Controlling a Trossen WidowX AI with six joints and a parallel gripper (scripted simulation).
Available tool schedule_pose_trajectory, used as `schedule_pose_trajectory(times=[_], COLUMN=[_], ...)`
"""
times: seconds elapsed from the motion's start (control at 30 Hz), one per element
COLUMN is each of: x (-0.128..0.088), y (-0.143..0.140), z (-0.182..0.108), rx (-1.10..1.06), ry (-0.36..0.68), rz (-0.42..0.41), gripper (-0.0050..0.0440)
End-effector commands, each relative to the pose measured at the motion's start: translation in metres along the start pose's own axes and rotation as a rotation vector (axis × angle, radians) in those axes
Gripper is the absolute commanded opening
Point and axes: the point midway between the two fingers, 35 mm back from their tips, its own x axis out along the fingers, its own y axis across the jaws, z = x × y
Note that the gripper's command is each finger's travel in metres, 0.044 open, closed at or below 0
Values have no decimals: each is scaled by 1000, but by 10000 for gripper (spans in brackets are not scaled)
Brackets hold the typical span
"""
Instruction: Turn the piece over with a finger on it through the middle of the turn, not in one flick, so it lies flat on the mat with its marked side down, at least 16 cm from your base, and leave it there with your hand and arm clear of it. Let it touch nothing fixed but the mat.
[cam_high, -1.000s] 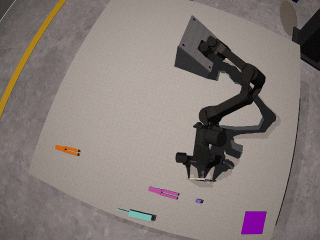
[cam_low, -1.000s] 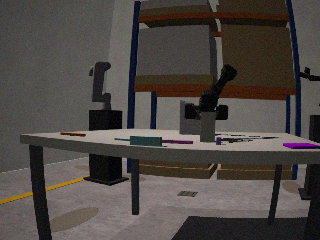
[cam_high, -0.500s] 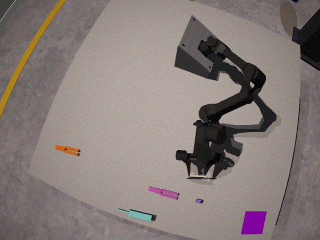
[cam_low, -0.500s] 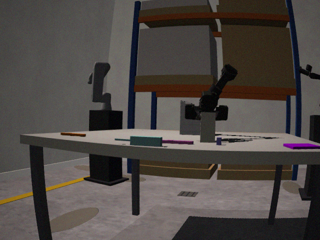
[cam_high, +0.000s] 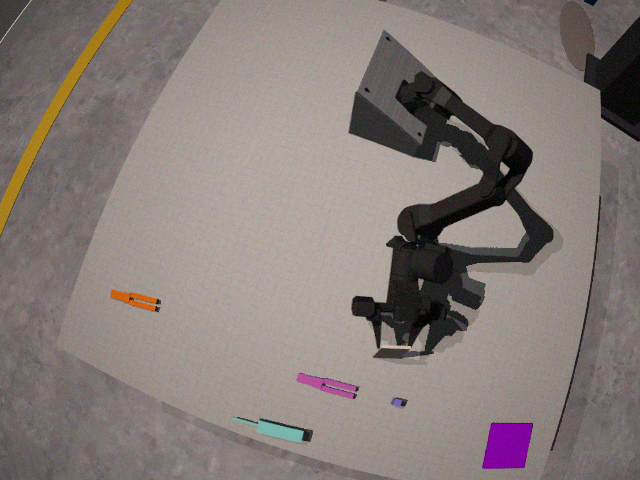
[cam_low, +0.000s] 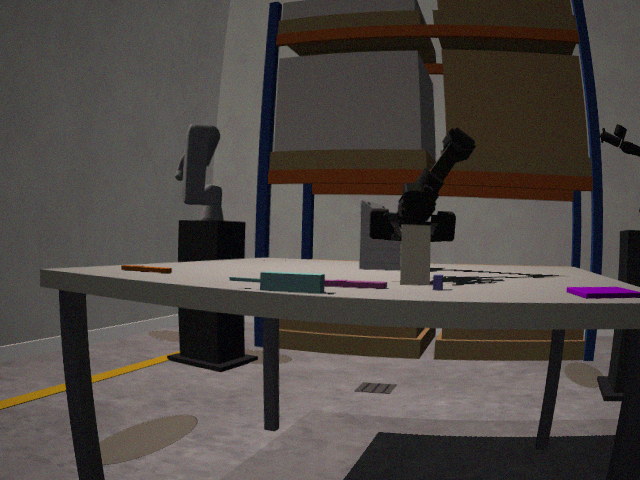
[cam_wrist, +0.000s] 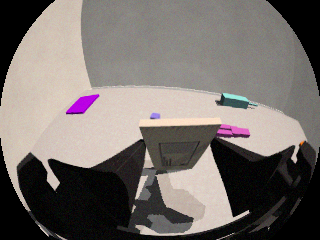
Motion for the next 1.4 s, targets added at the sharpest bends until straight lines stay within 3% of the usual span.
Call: schedule_pose_trajectory(times=[0.0, 1.37], x=[-4, -15], y=[0, -1], z=[-6, -16], rx=[4, -1], ry=[18, 1], rz=[3, 6], gripper=[0, 0])
